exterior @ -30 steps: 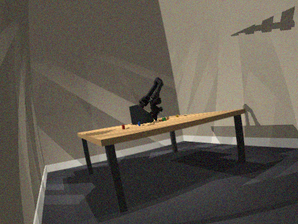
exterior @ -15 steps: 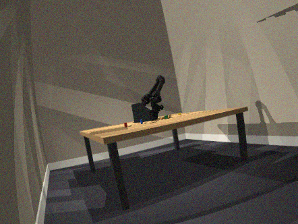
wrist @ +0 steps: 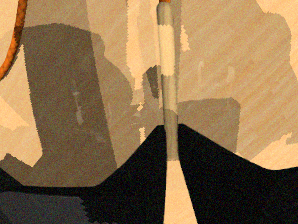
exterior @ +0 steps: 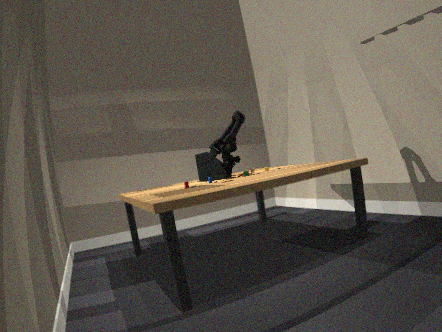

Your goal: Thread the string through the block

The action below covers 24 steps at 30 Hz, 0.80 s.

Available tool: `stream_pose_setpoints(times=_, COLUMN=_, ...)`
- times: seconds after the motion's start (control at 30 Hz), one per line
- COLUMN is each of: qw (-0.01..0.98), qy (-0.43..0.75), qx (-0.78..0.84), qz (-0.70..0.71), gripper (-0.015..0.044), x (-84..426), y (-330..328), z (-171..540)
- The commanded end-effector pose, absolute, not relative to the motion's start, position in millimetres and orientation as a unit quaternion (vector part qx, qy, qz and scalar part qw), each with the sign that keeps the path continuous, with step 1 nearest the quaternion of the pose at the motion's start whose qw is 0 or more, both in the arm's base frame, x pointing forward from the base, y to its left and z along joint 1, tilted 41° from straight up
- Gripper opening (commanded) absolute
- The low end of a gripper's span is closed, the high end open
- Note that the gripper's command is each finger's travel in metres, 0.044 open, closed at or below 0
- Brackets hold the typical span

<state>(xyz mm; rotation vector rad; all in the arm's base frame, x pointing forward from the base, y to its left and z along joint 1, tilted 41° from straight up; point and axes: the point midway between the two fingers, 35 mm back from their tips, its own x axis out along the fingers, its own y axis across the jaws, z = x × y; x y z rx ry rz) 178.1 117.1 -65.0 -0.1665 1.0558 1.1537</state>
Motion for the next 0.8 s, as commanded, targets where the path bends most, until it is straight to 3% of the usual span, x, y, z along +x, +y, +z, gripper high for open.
stream_pose_setpoints(times=0.0, qw=0.705, qy=0.468, qx=-0.084, qz=0.526, gripper=0.0000, x=178.2, y=112.0, z=-70.5)
stream_pose_setpoints(times=0.77, qw=0.695, qy=0.462, qx=-0.085, qz=0.545, gripper=0.0000, x=173.1, y=103.7, z=-91.2)
